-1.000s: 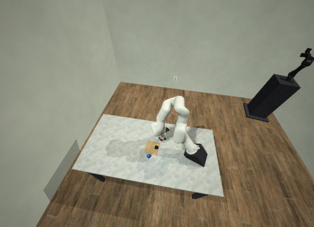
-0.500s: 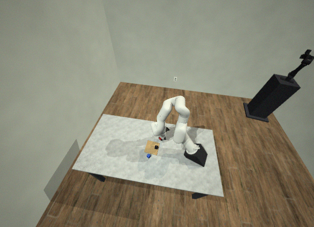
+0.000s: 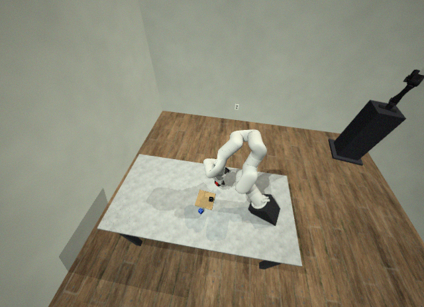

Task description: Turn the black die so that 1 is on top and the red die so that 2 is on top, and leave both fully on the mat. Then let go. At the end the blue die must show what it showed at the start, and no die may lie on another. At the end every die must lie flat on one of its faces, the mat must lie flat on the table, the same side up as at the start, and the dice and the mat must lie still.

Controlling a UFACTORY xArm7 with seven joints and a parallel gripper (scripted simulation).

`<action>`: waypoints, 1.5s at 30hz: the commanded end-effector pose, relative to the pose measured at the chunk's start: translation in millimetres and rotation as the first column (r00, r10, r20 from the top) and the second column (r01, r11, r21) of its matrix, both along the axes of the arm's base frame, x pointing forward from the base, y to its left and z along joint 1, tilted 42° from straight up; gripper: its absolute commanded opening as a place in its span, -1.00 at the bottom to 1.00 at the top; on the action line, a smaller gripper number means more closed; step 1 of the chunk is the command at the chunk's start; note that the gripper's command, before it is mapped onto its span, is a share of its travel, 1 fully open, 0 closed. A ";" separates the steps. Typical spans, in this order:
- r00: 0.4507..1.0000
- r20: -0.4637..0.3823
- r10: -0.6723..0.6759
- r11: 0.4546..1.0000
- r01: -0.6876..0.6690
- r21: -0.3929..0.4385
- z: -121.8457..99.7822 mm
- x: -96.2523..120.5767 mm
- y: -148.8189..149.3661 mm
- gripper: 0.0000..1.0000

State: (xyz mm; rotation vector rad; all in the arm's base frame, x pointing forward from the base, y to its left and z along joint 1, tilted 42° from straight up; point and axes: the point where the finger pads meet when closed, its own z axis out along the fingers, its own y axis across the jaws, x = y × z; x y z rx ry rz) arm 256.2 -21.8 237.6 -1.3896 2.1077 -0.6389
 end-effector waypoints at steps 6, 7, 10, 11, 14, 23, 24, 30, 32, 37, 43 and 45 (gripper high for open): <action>1.000 0.002 0.000 1.000 0.000 -0.002 21.4 -19.0 2.9 -0.47; 1.000 0.002 0.000 1.000 0.000 -0.002 21.4 -19.0 2.9 -0.47; 1.000 0.002 0.000 1.000 0.000 -0.002 21.4 -19.0 2.9 -0.47; 1.000 0.002 0.000 1.000 0.000 -0.002 21.4 -19.0 2.9 -0.47; 1.000 -0.005 0.019 0.999 -0.019 -0.029 22.8 -17.3 4.1 -0.47; 0.974 -0.097 0.206 0.935 -0.225 -0.275 35.8 0.1 22.4 -0.47; 0.974 -0.097 0.206 0.935 -0.225 -0.275 35.8 0.1 22.4 -0.47; 0.934 -0.173 0.314 0.844 -0.358 -0.399 41.8 11.4 40.1 -0.47; 0.917 -0.200 0.345 0.808 -0.399 -0.433 43.3 14.9 46.8 -0.47; 0.868 -0.269 0.418 0.706 -0.497 -0.505 45.9 23.2 65.1 -0.47; 0.830 -0.315 0.460 0.631 -0.555 -0.542 46.7 28.1 78.4 -0.47; 0.777 -0.375 0.506 0.528 -0.623 -0.578 46.7 33.6 96.5 -0.47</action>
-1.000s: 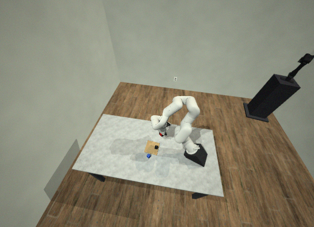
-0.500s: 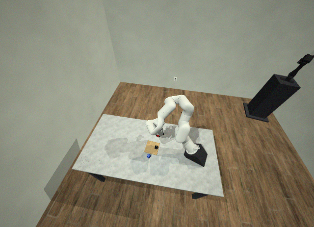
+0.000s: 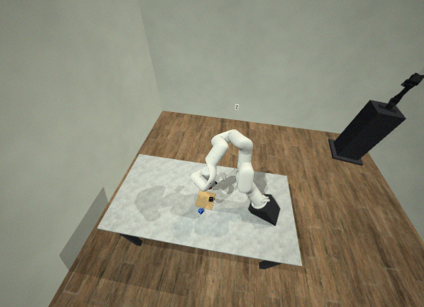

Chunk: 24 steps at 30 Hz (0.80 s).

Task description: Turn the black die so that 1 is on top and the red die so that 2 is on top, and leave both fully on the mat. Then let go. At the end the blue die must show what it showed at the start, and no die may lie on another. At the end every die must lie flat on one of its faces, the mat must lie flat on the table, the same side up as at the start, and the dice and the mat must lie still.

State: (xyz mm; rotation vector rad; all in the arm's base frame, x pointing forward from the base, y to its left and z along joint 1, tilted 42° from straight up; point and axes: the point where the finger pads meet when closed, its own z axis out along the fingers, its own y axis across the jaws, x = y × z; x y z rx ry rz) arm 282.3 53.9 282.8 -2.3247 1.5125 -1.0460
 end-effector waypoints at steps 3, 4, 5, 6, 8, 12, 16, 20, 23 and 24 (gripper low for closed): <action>0.985 -0.058 0.165 0.973 -0.172 -0.156 0.8 10.5 33.9 -0.47; 0.980 -0.068 0.189 0.965 -0.198 -0.175 0.4 11.6 39.1 -0.47; 0.975 -0.077 0.210 0.956 -0.221 -0.192 0.0 12.5 44.1 -0.47; 0.969 -0.087 0.232 0.946 -0.246 -0.211 -0.6 13.4 49.4 -0.47; 0.955 -0.108 0.276 0.924 -0.294 -0.244 -1.9 15.0 60.1 -0.47; 0.927 -0.146 0.347 0.878 -0.375 -0.296 -4.9 16.7 78.7 -0.47; 0.882 -0.196 0.429 0.809 -0.471 -0.351 -9.8 17.4 102.9 -0.47; 0.833 -0.244 0.496 0.736 -0.553 -0.391 -15.3 16.4 125.3 -0.47; 0.787 -0.285 0.548 0.668 -0.616 -0.418 -20.6 14.3 144.4 -0.47; 0.770 -0.299 0.564 0.643 -0.637 -0.425 -22.6 13.3 150.9 -0.47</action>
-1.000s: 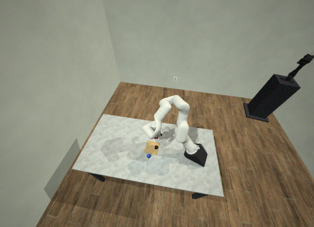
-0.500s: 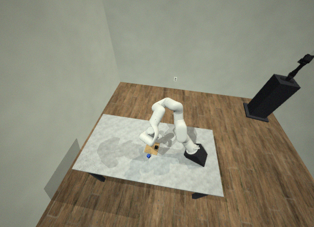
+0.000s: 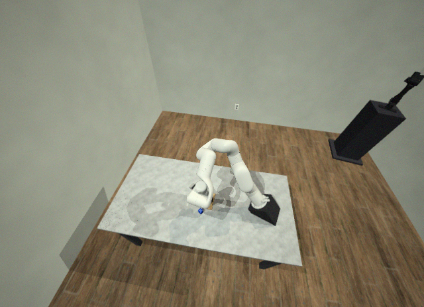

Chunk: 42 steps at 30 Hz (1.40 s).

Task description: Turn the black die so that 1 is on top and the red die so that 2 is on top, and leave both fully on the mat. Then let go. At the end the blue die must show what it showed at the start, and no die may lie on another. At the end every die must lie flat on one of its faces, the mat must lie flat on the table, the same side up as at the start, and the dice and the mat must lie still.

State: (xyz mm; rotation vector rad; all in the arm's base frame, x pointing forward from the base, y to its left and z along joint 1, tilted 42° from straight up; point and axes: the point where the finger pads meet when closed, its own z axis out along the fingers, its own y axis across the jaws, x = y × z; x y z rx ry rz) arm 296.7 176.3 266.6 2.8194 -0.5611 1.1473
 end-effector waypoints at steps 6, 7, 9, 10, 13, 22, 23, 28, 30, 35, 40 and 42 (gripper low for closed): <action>0.968 -0.073 0.239 0.957 -0.248 -0.154 -17.0 -7.9 60.8 -0.47; 0.968 -0.073 0.239 0.957 -0.248 -0.154 -17.0 -7.9 60.8 -0.47; 0.948 -0.098 0.302 0.930 -0.316 -0.186 -23.0 -12.8 77.4 -0.47; 0.937 -0.110 0.331 0.916 -0.347 -0.200 -25.9 -15.3 85.1 -0.47; 0.928 -0.120 0.354 0.904 -0.372 -0.210 -28.4 -17.6 91.4 -0.47; 0.920 -0.141 0.366 0.899 -0.388 -0.201 -30.9 -26.6 91.1 -0.47; 0.920 -0.141 0.366 0.899 -0.388 -0.201 -30.9 -26.6 91.1 -0.47; 0.905 -0.177 0.387 0.890 -0.417 -0.182 -35.6 -43.0 90.8 -0.47; 0.892 -0.202 0.404 0.883 -0.438 -0.167 -38.9 -55.1 90.9 -0.47; 0.840 -0.274 0.468 0.853 -0.511 -0.108 -50.7 -98.3 93.0 -0.47; 0.793 -0.314 0.522 0.824 -0.564 -0.057 -59.9 -132.3 96.6 -0.47; 0.775 -0.325 0.542 0.812 -0.583 -0.037 -63.3 -144.8 98.3 -0.47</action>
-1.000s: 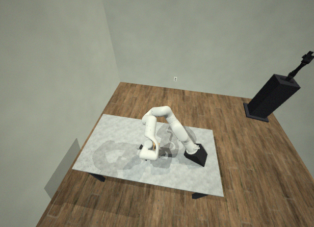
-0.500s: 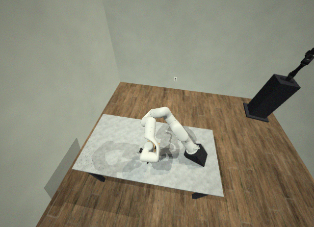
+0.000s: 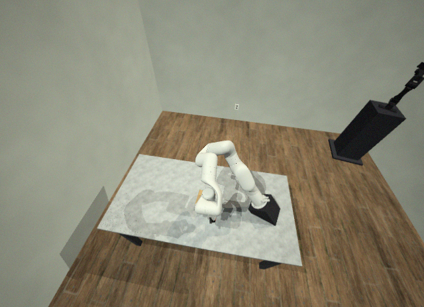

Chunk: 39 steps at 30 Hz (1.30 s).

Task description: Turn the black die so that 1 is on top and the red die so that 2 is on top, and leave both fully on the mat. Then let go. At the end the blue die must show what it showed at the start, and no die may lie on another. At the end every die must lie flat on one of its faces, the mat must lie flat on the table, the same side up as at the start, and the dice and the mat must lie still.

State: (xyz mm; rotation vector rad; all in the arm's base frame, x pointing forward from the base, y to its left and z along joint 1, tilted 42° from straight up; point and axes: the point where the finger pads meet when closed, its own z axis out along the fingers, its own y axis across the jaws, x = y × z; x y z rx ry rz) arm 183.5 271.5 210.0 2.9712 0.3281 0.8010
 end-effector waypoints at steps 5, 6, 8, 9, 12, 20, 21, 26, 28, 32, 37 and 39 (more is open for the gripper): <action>0.984 -0.116 0.132 0.990 -0.125 0.070 -17.9 -71.1 10.2 -0.47; 0.979 -0.130 0.159 0.985 -0.149 0.088 -22.0 -84.8 13.2 -0.47; 0.972 -0.141 0.187 0.979 -0.172 0.107 -26.2 -98.4 16.7 -0.47; 0.965 -0.149 0.214 0.972 -0.196 0.127 -30.6 -111.9 20.6 -0.47; 0.950 -0.155 0.270 0.955 -0.243 0.171 -39.8 -137.9 29.5 -0.47; 0.921 -0.120 0.370 0.907 -0.330 0.261 -59.4 -181.2 52.0 -0.47; 0.915 -0.101 0.390 0.893 -0.350 0.282 -64.4 -189.3 58.5 -0.47; 0.896 0.017 0.445 0.838 -0.423 0.345 -83.7 -206.7 85.9 -0.47; 0.893 0.044 0.449 0.829 -0.434 0.352 -86.7 -207.0 90.8 -0.47; 0.891 0.057 0.450 0.825 -0.439 0.355 -88.1 -206.8 93.0 -0.47; 0.890 0.065 0.451 0.823 -0.443 0.357 -89.0 -206.6 94.4 -0.47; 0.888 0.083 0.451 0.818 -0.449 0.360 -90.7 -205.9 97.4 -0.47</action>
